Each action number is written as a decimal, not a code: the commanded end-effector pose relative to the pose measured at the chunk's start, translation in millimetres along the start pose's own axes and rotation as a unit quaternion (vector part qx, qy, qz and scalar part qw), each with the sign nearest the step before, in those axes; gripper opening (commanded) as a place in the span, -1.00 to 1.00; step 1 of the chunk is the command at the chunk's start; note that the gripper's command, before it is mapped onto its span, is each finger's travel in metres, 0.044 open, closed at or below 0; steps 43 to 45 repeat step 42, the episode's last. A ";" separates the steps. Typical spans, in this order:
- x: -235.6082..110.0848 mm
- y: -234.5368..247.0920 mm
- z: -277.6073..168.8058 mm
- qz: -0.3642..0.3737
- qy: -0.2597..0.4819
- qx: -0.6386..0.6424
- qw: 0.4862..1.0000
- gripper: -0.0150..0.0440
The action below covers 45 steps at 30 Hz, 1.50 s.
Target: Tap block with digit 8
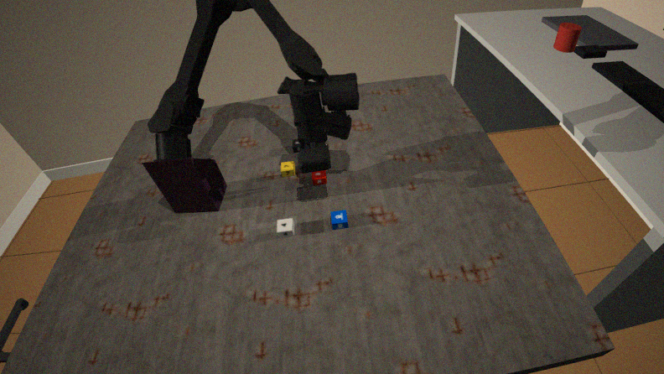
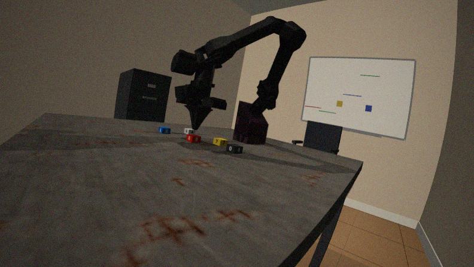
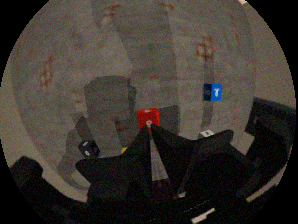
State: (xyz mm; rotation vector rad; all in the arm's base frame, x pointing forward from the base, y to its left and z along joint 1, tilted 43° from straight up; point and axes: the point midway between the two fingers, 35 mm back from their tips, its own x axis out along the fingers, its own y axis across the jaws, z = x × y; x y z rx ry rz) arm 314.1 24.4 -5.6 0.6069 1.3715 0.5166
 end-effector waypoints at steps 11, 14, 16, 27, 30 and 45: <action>21.3 0.2 -1.6 0.003 0.001 0.003 1.000 -0.42; 22.3 0.2 -1.6 0.003 0.001 0.003 1.000 -0.42; 22.3 0.2 -1.6 0.003 0.001 0.003 1.000 -0.42; -23.7 36.9 -1.4 0.000 0.002 0.003 1.000 -0.07; -42.8 81.6 -9.2 -0.001 0.002 0.003 1.000 0.20; -90.2 180.4 -63.5 0.005 0.002 0.004 1.000 0.86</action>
